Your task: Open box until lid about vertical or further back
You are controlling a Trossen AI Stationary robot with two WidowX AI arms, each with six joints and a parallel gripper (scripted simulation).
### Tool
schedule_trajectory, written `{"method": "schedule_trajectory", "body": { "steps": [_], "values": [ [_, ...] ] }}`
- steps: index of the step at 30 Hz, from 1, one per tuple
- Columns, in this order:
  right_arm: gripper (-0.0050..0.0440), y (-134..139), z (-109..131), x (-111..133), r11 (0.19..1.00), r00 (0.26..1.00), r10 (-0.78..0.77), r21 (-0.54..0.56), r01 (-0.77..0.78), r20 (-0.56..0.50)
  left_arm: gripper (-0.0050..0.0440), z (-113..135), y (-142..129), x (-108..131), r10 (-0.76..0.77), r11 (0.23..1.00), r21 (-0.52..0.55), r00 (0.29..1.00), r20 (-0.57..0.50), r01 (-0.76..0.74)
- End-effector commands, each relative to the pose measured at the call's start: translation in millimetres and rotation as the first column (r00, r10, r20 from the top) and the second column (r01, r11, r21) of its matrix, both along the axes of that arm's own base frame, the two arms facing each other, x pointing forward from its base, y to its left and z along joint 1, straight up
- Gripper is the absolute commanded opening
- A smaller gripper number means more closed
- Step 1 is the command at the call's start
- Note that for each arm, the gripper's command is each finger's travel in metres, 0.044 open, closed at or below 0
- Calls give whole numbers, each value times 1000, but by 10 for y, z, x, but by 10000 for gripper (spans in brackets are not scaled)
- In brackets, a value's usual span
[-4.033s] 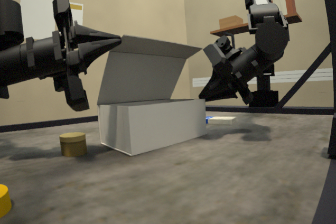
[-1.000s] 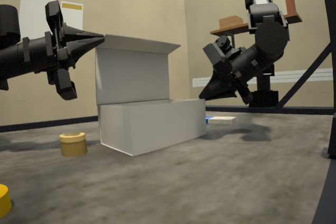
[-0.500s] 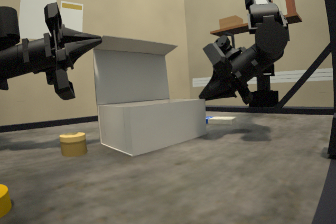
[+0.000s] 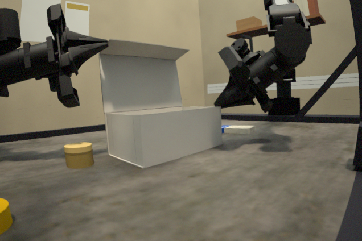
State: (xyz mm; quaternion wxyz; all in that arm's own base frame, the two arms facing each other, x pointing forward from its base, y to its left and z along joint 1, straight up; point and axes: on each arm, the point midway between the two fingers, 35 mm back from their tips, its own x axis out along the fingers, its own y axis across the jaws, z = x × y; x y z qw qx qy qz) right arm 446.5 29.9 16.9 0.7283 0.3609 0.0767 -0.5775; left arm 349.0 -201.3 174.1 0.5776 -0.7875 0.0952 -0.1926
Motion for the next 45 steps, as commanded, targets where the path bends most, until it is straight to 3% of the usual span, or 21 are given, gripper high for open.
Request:
{"method": "schedule_trajectory", "body": {
  "steps": [1, 15, 22, 24, 27, 39, 41, 44, 45],
  "values": [
    [16, 10, 37, 19, 1000, 1000, 1, 15, -1, 7, 6, 87, -10, 2, -1, 1000, -14, 1000, 20, 1],
    [60, 10, 37, 19, 1000, 1000, 1, 15, -1, 7, 6, 87, -10, 2, -1, 1000, -14, 1000, 20, 1],
    [60, 19, 647, 76, 1000, 1000, 5, 22, -5, 29, 6, 87, -10, 2, -1, 1000, -14, 1000, 20, 1],
    [60, 19, 647, 76, 1000, 1000, 5, 22, -5, 29, 6, 87, -10, 2, -1, 1000, -14, 1000, 20, 1],
    [60, 8, 955, 54, 1000, 1000, 5, 23, -6, 31, 78, 87, -10, 2, -1, 1000, -14, 1000, 20, 1],
    [60, -8, 1207, 17, 1000, 1000, 8, 23, -8, 30, 366, 15, 157, -385, -1, 1000, -1, 1000, -17, 1],
    [60, -8, 1207, 17, 1000, 1000, 8, 23, -8, 30, 366, 15, 157, -385, -1, 1000, -1, 1000, -17, 1],
    [60, -8, 1207, 17, 1000, 1000, 8, 23, -9, 30, 438, 98, 128, -330, -2, 1000, -9, 1000, -5, 2],
    [60, -8, 1205, 17, 1000, 1000, 8, 23, -9, 29, 440, 129, 116, -311, -2, 1000, -9, 1000, -4, 2]
  ]
}}
